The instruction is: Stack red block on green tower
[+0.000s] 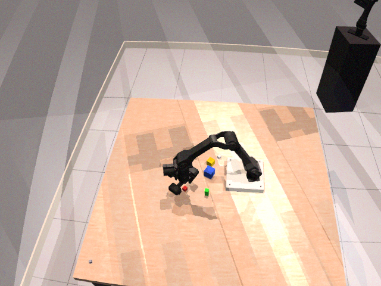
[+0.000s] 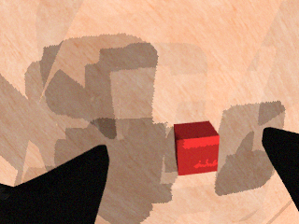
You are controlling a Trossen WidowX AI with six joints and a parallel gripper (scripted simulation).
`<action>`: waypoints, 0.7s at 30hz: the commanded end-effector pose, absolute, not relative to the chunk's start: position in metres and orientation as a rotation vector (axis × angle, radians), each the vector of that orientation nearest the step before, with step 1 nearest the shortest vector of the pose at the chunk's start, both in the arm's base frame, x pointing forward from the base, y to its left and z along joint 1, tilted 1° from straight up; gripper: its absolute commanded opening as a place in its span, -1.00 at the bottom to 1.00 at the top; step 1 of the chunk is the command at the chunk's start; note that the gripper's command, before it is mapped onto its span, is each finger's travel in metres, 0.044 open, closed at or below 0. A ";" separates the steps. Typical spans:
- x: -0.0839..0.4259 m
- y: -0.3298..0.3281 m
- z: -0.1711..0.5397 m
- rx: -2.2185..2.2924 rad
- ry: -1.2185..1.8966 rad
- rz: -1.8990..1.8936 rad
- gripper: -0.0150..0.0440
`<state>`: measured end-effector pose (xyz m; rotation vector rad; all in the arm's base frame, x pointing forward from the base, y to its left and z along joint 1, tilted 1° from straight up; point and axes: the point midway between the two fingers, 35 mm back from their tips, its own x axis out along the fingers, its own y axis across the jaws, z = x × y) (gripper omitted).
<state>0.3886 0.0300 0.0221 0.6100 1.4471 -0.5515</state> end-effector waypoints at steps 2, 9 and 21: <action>0.386 0.029 0.017 0.606 1.457 -0.561 1.00; 0.386 0.029 0.017 0.606 1.457 -0.561 1.00; 0.386 0.029 0.019 0.606 1.457 -0.561 0.38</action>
